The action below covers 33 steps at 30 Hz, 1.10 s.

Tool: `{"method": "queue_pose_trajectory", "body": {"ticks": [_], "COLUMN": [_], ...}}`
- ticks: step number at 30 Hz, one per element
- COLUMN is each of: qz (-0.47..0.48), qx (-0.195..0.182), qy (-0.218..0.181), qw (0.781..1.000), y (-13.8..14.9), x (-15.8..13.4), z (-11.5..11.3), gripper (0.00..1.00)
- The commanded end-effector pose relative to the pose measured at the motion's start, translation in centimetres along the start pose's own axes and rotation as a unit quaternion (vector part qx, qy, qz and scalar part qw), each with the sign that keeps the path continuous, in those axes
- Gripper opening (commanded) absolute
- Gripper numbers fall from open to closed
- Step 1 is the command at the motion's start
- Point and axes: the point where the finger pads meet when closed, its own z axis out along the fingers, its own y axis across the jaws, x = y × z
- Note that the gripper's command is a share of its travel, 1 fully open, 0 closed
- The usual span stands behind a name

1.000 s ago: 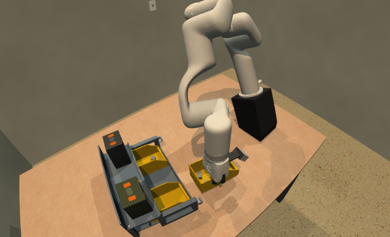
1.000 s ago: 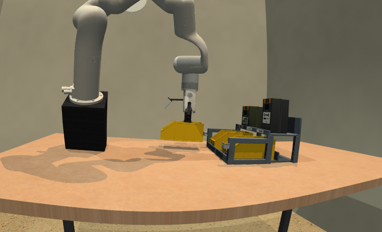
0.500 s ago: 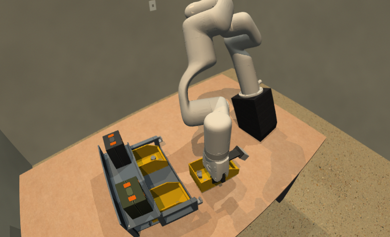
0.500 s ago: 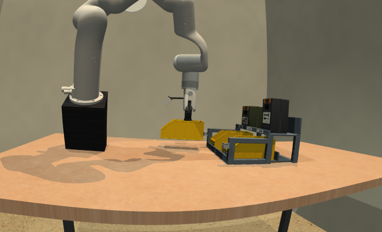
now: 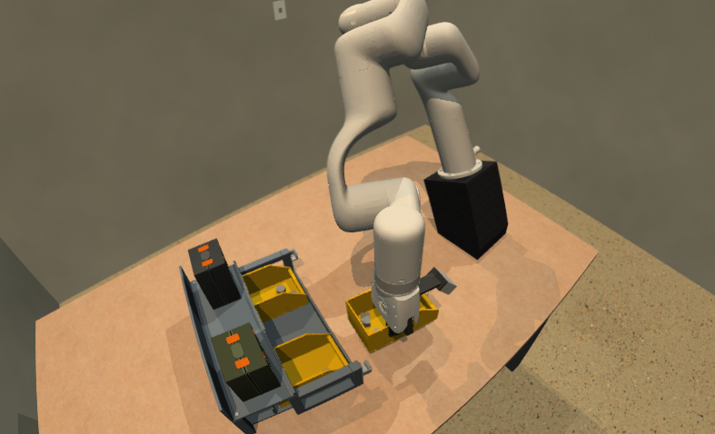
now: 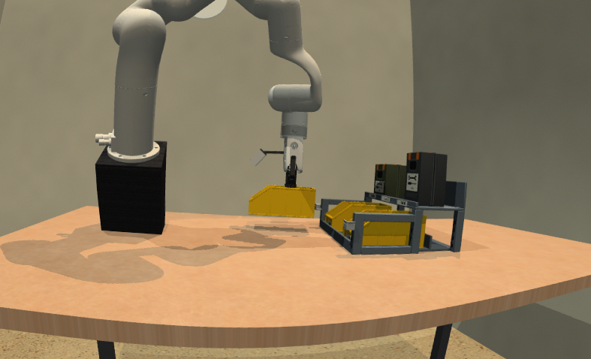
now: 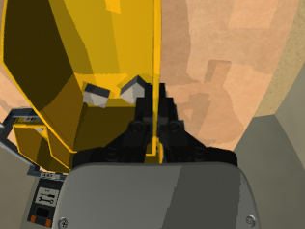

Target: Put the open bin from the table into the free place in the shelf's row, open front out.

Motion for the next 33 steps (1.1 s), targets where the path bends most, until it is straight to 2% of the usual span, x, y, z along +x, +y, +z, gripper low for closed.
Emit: {"method": "queue_pose_trajectory", "body": {"ticks": [1,15,20,33], "qz": [0.000,0.000,-0.014,-0.014], "qx": [-0.001,-0.001,-0.001,-0.001], "qy": [-0.002,-0.002,-0.002,-0.002], "qw": [1.000,1.000,1.000,1.000], "y": [0.1,0.1,-1.4,-1.7], "x": [-0.1,-0.1,0.0,0.0], "z": [-0.1,0.0,0.1,0.1], "gripper": [0.00,0.00,0.00,0.00]}}
